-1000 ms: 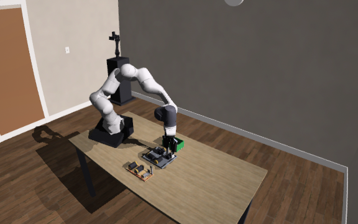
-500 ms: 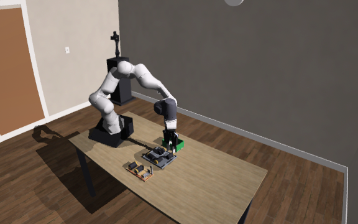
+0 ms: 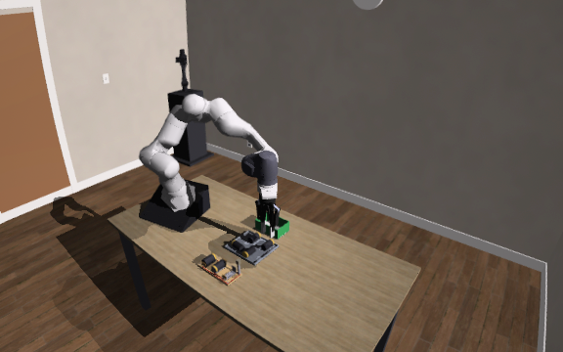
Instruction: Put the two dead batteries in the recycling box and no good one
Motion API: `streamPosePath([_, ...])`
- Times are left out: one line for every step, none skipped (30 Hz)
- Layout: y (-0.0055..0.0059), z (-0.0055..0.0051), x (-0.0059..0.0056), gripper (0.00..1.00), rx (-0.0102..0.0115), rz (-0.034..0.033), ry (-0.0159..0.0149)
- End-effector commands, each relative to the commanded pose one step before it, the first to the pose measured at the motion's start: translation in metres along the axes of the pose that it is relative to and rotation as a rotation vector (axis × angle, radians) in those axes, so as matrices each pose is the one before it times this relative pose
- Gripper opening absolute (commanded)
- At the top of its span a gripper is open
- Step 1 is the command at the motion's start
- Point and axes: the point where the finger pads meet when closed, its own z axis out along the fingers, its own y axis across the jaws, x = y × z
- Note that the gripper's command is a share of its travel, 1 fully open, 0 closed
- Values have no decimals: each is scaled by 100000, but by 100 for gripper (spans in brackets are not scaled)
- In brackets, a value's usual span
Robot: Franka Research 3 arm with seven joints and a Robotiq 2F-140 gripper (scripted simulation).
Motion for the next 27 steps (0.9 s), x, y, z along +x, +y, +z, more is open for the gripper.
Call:
streamPosePath([212,-2434,-142,29,-657,785,-183])
streamPosePath([0,-956,0,29,0,0,0])
streamPosePath([0,-693,0,29,0,0,0])
streamPosePath([0,-341,0,29,0,0,0])
streamPosePath([0,-60,0,29,0,0,0])
streamPosePath([0,0,0,29,0,0,0])
streamPosePath([0,0,0,29,0,0,0])
streamPosePath([0,0,0,29,0,0,0])
streamPosePath([0,0,0,29,0,0,0])
streamPosePath([7,0,22,29,0,0,0])
streamPosePath([45,-1,139,29,1,1,1])
streamPosePath([111,1,328,29,-2,-1,-2])
streamPosePath([183,-1,551,29,1,1,1])
streamPosePath([256,0,766,29,0,0,0])
streamPosePath([316,0,945,29,0,0,0])
streamPosePath([356,0,1065,29,0,0,0])
streamPosePath([371,-1,1114,29,1,1,1])
streamPosePath([365,0,1091,29,-1,0,-1])
streamPosePath([337,1,1007,29,-1,-1,-1])
streamPosePath([293,-1,879,29,0,0,1])
streamPosePath([241,0,722,29,0,0,0])
streamPosePath([184,0,552,29,0,0,0])
streamPosePath([127,0,380,29,0,0,0])
streamPosePath([0,0,0,29,0,0,0])
streamPosePath([0,0,0,29,0,0,0])
streamPosePath([74,0,221,29,0,0,0])
streamPosePath([31,1,92,29,0,0,0])
